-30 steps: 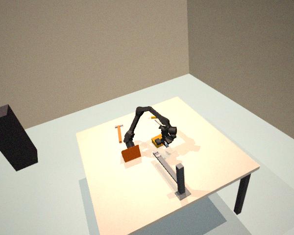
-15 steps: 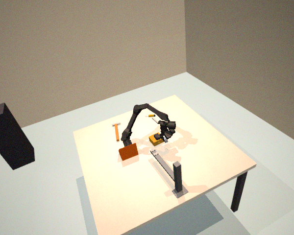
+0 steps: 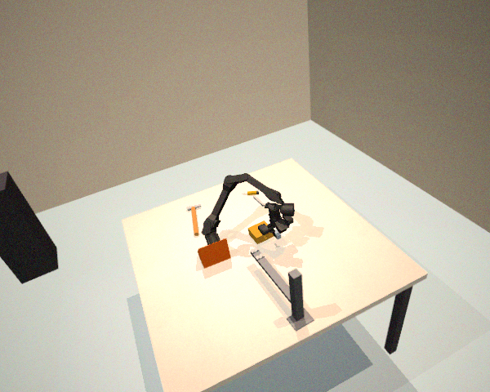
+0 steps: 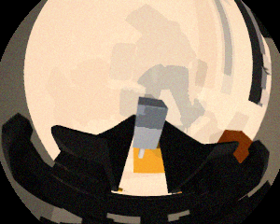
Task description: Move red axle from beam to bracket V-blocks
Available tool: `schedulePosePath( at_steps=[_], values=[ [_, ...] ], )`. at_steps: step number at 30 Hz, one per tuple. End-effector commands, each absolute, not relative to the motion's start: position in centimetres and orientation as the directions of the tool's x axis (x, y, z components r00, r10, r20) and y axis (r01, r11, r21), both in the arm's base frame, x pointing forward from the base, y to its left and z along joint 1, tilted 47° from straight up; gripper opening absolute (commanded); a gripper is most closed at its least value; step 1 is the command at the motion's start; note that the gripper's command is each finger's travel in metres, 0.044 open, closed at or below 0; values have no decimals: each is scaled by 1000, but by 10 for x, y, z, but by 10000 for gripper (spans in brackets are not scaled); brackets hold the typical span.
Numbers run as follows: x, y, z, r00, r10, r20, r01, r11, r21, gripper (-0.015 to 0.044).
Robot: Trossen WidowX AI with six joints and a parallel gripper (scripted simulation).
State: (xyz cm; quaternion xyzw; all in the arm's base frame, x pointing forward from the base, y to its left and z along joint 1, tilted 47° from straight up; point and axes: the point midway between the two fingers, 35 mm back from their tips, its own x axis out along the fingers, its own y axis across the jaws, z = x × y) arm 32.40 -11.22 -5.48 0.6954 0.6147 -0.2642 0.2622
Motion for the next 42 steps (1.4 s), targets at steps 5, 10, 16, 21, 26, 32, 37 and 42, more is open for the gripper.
schedulePosePath(
  at_steps=[5, 10, 16, 21, 26, 32, 37, 42],
  values=[
    [325, -101, -64, 102, 721, -686, 993, -109, 34, 0],
    [326, -95, -70, 102, 721, -685, 993, -109, 34, 0],
    [327, -88, -77, 103, 721, -685, 993, -109, 34, 0],
    [328, -82, -82, 103, 722, -685, 993, -109, 34, 0],
    [328, -76, -87, 103, 722, -684, 993, -109, 34, 0],
    [328, -68, -93, 102, 723, -683, 994, -108, 34, 0],
    [328, -63, -98, 102, 724, -682, 994, -108, 34, 0],
    [329, -66, -96, 103, 720, -686, 994, -105, 39, 79]
  ],
)
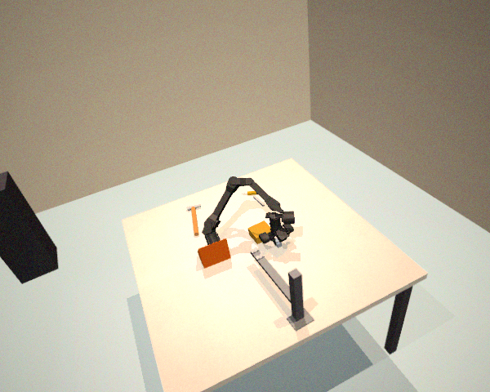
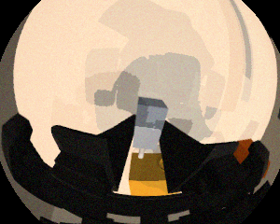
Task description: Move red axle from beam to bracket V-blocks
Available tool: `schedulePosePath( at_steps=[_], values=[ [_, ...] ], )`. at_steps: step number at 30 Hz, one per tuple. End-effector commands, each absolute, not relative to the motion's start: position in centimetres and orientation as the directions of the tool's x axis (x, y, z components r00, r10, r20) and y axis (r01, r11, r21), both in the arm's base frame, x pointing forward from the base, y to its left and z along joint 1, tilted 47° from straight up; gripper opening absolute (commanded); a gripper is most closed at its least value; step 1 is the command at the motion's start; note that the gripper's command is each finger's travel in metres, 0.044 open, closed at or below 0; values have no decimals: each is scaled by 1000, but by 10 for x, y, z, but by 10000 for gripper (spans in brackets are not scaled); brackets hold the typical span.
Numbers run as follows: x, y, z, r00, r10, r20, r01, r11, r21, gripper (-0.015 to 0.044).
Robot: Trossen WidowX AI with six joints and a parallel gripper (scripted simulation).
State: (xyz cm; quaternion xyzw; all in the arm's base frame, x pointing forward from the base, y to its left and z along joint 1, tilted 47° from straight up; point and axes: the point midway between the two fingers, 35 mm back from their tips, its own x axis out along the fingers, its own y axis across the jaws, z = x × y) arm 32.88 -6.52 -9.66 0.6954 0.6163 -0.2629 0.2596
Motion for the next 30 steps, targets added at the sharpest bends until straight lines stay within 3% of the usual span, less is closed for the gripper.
schedulePosePath(
  at_steps=[1, 14, 30],
  values=[
    [329, -66, -96, 103, 720, -686, 994, -105, 39, 105],
    [328, -75, -88, 102, 723, -683, 994, -108, 34, 440],
    [324, -102, -63, 102, 722, -684, 994, -108, 34, 440]
  ],
)
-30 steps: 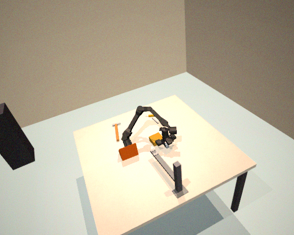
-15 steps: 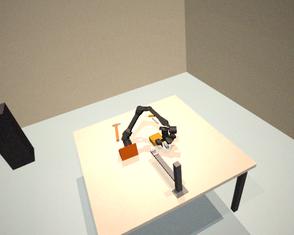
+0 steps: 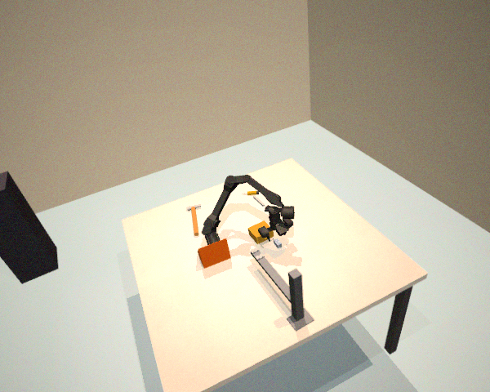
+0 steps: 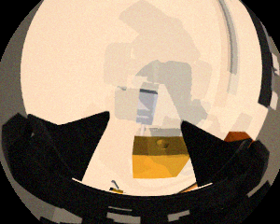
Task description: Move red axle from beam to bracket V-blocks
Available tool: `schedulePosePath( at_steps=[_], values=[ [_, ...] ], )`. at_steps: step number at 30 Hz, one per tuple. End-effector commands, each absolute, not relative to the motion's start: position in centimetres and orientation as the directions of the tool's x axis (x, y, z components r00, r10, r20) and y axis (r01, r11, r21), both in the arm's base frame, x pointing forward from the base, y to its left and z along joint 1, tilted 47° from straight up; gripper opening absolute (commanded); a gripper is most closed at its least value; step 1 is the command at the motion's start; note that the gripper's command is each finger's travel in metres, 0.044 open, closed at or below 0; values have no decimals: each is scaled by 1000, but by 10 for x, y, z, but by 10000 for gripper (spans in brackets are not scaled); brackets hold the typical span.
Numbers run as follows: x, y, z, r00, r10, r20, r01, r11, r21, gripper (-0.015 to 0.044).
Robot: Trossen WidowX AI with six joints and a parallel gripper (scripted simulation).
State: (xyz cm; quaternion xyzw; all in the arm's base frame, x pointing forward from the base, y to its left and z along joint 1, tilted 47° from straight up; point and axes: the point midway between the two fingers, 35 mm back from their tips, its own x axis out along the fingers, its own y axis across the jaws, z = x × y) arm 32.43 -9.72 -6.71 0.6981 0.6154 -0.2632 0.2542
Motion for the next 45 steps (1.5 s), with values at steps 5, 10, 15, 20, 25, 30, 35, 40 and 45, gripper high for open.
schedulePosePath(
  at_steps=[5, 10, 15, 20, 25, 30, 35, 40, 45],
  values=[
    [323, -110, -55, 102, 722, -684, 994, -108, 34, 440],
    [325, -93, -38, 104, 722, -684, 994, -107, 37, 440],
    [321, -50, 11, 103, 718, -689, 994, -89, 55, 440],
    [302, -3, 57, 102, 721, -686, 995, -68, 77, 440],
    [281, 29, 82, 99, 728, -678, 995, -51, 91, 440],
    [281, 30, 81, 99, 728, -678, 995, -51, 91, 440],
    [282, 35, 76, 99, 727, -679, 995, -51, 91, 440],
    [283, 40, 70, 99, 727, -679, 995, -51, 91, 440],
    [284, 46, 65, 99, 727, -679, 995, -51, 91, 440]
  ],
)
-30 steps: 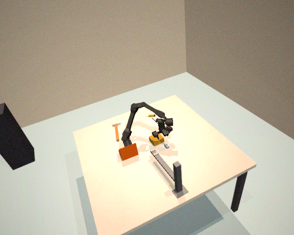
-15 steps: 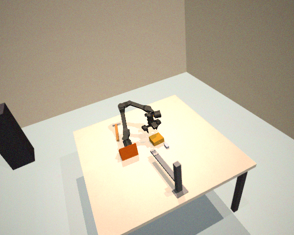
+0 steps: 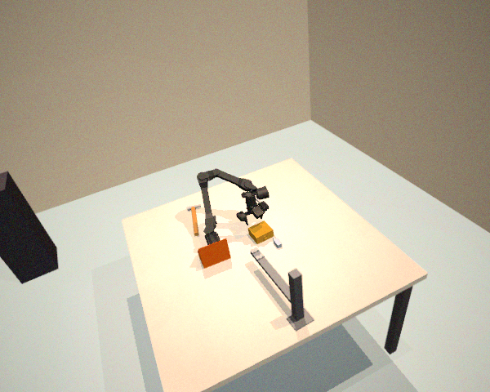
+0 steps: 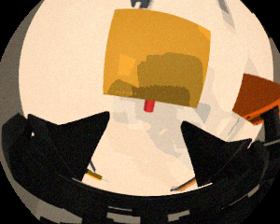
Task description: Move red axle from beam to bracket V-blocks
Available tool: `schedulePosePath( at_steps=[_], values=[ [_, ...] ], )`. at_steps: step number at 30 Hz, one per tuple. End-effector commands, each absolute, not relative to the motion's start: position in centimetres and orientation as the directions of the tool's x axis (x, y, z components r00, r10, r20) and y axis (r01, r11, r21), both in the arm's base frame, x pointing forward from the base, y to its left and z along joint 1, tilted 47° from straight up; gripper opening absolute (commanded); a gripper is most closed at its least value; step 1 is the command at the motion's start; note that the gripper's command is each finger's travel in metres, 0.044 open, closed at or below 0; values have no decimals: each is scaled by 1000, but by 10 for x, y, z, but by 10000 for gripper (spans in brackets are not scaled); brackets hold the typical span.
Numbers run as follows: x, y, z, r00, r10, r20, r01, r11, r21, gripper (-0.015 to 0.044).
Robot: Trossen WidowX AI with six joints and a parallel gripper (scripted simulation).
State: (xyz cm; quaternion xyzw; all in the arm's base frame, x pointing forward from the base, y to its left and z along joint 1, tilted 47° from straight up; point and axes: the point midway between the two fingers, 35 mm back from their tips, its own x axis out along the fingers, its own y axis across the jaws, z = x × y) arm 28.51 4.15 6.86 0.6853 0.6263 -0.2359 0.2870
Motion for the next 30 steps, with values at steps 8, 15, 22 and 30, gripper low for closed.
schedulePosePath(
  at_steps=[8, 15, 22, 30],
  values=[
    [285, 56, 57, 100, 728, -678, 995, -51, 91, 440],
    [285, 64, 49, 100, 729, -677, 995, -51, 91, 440],
    [285, 66, 48, 99, 730, -677, 995, -51, 91, 440],
    [286, 64, 49, 102, 726, -680, 994, -49, 96, 230]
  ],
)
